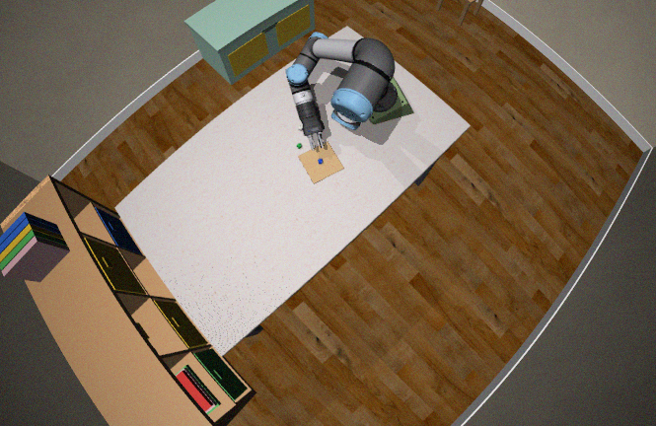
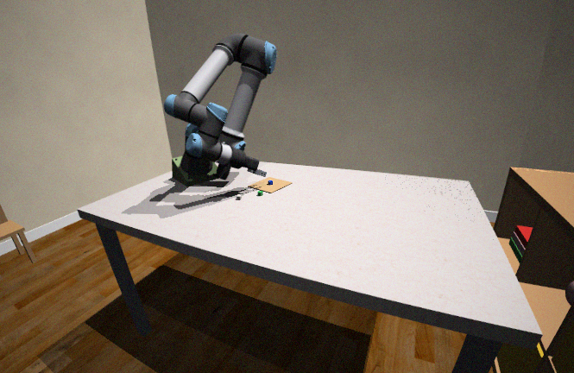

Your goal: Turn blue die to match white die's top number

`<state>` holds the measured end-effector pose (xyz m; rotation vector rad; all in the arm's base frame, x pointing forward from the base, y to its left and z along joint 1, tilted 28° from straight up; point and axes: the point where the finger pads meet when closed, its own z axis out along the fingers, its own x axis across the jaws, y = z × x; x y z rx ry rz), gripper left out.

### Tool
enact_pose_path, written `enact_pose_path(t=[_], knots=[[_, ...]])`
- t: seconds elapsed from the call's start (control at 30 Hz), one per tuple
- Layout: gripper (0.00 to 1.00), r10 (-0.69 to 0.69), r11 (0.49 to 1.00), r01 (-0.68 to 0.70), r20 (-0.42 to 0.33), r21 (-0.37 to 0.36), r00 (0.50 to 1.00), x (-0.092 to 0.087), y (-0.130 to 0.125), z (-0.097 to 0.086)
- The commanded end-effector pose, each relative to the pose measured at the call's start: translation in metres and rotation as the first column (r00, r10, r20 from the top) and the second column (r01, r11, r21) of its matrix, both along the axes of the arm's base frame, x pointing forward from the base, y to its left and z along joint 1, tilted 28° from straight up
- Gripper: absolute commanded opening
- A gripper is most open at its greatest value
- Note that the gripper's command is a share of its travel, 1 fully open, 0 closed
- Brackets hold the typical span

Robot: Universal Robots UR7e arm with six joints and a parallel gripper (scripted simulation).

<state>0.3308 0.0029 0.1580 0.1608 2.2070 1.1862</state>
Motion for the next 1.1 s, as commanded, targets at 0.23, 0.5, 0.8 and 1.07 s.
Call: enact_pose_path(t=[0.23, 0.5, 0.8, 1.07], knots=[[0.64, -0.001, 1.000, 0.001, 0.002, 0.001, 1.000, -0.017, 0.006, 0.033], [0.64, -0.001, 1.000, 0.001, 0.002, 0.001, 1.000, -0.017, 0.006, 0.033], [0.64, -0.006, 1.000, 0.006, -0.002, -0.008, 1.000, -0.017, 0.007, 0.034], [0.64, -0.021, 0.999, 0.021, -0.013, -0.033, 1.000, -0.017, 0.008, 0.034]])
